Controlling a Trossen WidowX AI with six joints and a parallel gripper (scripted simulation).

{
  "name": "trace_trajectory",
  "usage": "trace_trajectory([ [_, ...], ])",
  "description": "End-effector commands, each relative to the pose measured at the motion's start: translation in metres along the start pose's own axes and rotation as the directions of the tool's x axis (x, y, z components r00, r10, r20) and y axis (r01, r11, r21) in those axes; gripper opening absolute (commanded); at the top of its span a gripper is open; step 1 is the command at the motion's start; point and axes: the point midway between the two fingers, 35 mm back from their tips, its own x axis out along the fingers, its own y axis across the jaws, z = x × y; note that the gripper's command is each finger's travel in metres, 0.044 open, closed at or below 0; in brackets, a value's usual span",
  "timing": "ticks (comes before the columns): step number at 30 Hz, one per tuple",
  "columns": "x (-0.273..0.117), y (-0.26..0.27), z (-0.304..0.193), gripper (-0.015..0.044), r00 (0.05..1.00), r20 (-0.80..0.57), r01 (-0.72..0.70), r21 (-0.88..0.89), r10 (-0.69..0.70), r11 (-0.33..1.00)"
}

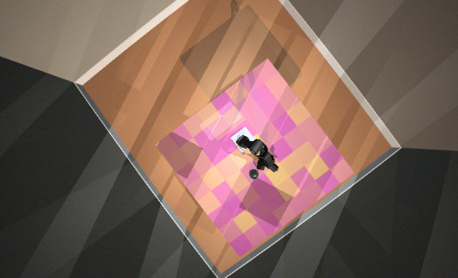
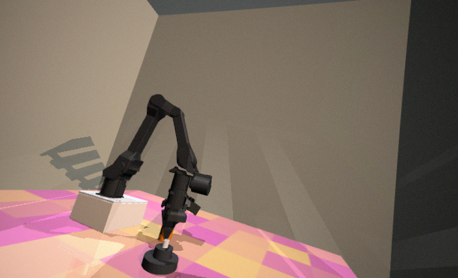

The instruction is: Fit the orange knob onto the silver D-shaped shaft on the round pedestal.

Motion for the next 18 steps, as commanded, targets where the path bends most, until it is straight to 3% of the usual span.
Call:
trace_trajectory([
  [1,-0.018,-0.01,0.007,0.0,1.0,0.014,0.028,-0.005,-0.028,1.0],
  [18,-0.128,-0.009,0.009,0.0,1.0,0.007,-0.003,0.003,0.003,1.0],
])
